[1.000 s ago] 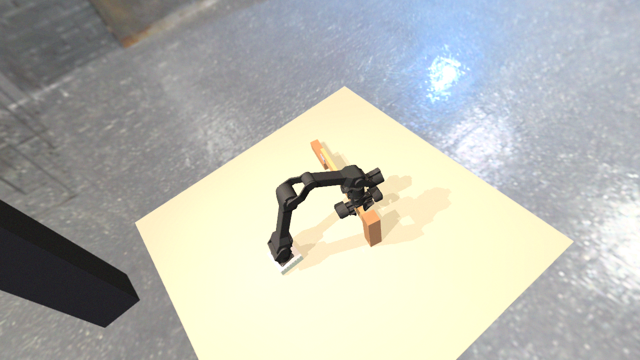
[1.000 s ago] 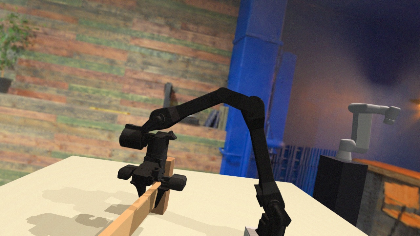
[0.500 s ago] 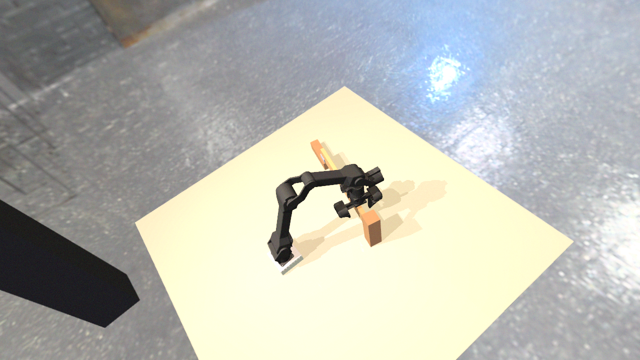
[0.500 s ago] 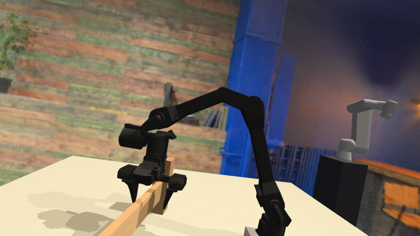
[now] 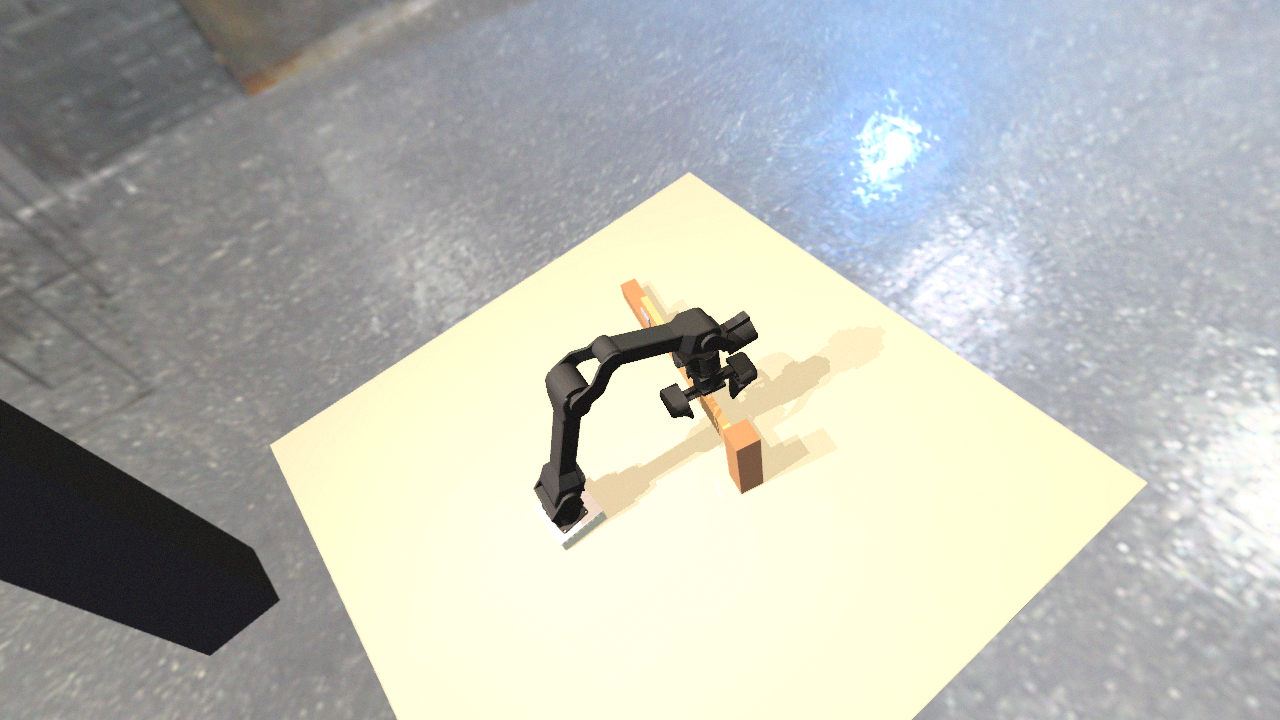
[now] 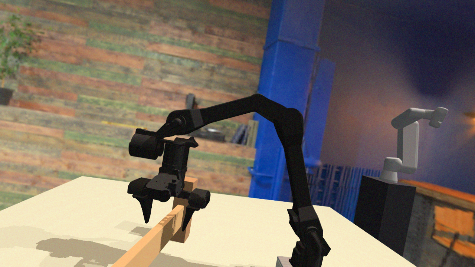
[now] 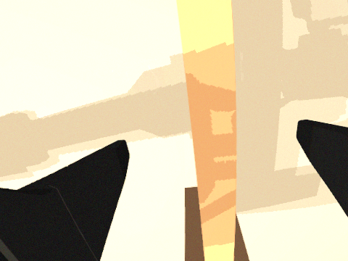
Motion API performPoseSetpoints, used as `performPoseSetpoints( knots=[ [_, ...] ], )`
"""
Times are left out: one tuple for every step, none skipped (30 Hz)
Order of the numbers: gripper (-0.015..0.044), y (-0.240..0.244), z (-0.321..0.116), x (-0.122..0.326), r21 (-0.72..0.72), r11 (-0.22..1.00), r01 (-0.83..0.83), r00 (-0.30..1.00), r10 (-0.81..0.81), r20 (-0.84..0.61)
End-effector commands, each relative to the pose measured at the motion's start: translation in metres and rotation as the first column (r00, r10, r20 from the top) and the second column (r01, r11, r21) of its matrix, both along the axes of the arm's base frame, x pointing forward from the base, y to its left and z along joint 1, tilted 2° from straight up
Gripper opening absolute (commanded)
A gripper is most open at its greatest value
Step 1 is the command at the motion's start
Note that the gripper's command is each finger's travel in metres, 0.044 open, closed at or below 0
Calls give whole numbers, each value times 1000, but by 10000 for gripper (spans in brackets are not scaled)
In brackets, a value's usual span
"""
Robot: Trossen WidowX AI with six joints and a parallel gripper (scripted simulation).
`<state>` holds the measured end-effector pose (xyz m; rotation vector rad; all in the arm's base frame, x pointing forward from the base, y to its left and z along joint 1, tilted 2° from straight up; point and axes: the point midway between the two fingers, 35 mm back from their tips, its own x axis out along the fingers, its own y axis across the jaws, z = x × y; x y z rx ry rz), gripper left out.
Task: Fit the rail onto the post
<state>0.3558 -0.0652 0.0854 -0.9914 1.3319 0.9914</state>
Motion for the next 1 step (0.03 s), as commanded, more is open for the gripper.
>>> performPoseSetpoints(
  knots=[
    [440,1,0,0,1,1000,6,1000,-6,-2]
  ],
)
